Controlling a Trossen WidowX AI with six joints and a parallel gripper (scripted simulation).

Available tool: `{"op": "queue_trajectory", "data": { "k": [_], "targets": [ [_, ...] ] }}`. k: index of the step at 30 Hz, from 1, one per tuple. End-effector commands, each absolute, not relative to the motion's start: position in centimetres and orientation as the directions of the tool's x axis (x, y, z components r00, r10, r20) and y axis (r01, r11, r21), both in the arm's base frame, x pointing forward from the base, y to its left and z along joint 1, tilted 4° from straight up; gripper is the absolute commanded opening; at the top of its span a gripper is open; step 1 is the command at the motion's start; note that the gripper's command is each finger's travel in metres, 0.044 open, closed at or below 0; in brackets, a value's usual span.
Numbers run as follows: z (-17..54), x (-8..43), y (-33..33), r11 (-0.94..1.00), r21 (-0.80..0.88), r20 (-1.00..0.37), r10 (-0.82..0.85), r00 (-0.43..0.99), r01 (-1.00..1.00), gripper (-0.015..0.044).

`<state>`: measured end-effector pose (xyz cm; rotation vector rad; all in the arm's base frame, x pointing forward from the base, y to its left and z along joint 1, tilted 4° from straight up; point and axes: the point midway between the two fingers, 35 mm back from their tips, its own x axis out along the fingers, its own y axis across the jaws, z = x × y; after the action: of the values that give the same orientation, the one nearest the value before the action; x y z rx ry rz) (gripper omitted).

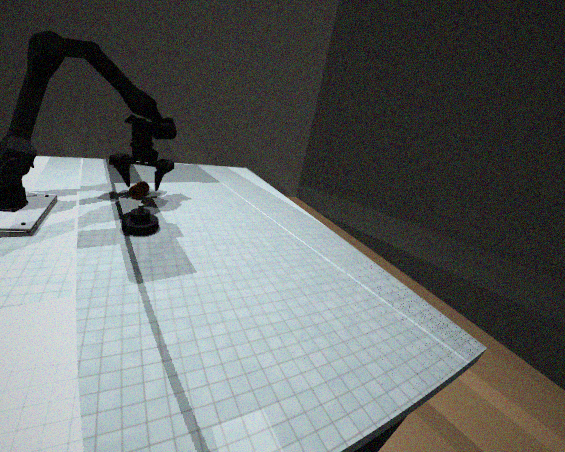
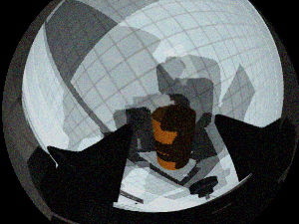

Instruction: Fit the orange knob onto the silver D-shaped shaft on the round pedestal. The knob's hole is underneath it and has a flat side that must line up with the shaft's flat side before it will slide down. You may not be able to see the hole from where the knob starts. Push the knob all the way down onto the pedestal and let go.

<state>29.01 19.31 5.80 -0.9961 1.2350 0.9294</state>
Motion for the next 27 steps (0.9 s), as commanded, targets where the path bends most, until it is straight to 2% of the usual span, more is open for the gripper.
{"op": "queue_trajectory", "data": {
  "k": [1,9,17,27],
  "targets": [
    [4.93,28.83,19.15,0.305,-0.084,-0.995,0.019,0.094,-0.949,0.0440],
    [4.93,28.83,19.15,0.305,-0.084,-0.995,0.019,0.094,-0.949,0.0240],
    [4.93,28.83,19.15,0.305,-0.084,-0.995,0.019,0.094,-0.949,0.0240],
    [4.93,28.83,19.15,0.305,-0.084,-0.995,0.019,0.094,-0.949,0.0181]
  ]
}}
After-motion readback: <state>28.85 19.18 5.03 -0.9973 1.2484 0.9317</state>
